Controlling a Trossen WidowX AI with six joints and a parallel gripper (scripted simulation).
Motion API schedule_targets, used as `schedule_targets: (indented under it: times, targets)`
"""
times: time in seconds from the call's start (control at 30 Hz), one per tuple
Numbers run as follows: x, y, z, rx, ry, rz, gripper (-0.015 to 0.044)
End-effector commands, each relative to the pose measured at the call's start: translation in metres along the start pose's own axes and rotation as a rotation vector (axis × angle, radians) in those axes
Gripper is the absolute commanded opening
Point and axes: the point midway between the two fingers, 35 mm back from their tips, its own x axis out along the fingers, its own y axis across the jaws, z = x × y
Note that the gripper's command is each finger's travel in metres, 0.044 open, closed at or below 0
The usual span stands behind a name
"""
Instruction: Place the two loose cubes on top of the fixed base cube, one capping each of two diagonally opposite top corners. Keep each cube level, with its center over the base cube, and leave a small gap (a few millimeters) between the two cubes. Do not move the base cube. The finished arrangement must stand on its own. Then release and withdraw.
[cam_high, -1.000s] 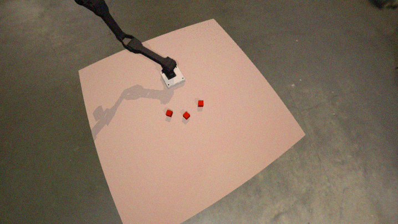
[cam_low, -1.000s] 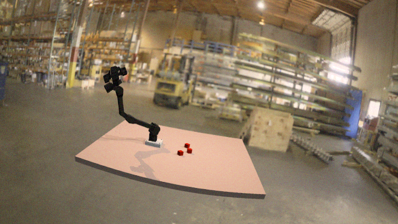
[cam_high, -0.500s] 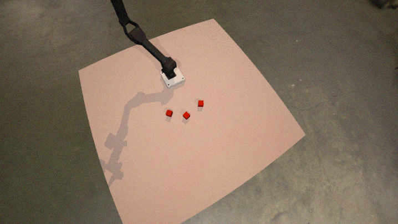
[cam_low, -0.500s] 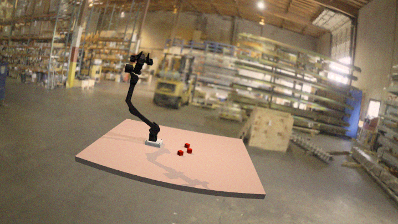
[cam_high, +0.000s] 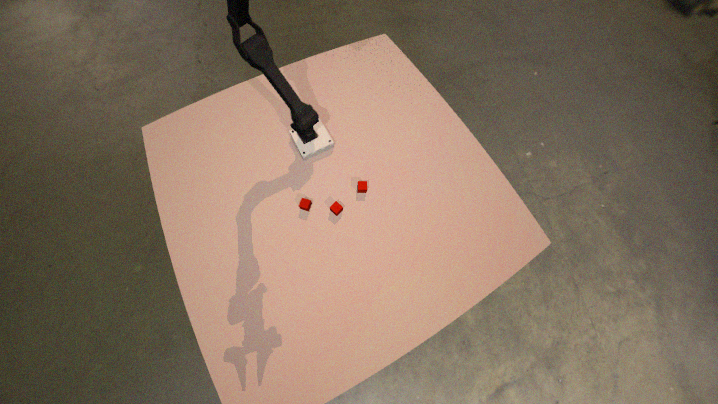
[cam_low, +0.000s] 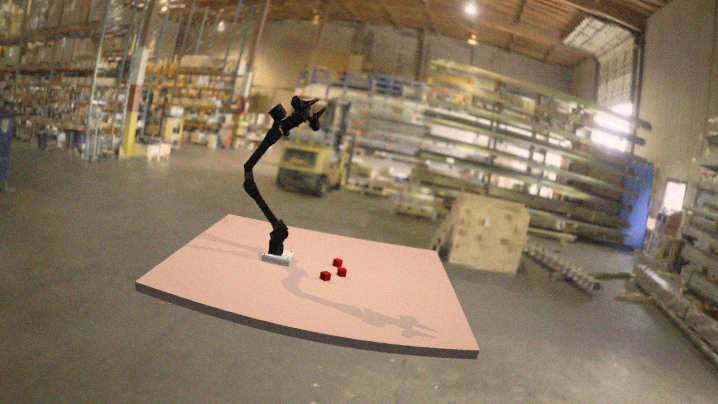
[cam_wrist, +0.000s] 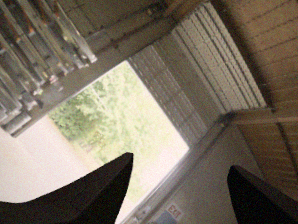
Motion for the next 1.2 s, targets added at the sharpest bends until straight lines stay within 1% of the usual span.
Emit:
schedule_targets:
  times: [0.0,0.17,0.3,0.57,0.83,1.17]
  targets:
    - [0.023,0.059,-0.004,-0.036,0.037,0.141,0.0265]
    - [0.044,0.134,-0.023,-0.070,0.112,0.325,0.0265]
    - [0.053,0.192,-0.046,-0.086,0.192,0.471,0.0265]
    - [0.049,0.296,-0.107,-0.089,0.401,0.752,0.0265]
    - [0.016,0.377,-0.179,-0.057,0.676,1.005,0.0265]
    - [-0.055,0.442,-0.264,0.023,1.103,1.263,0.0265]
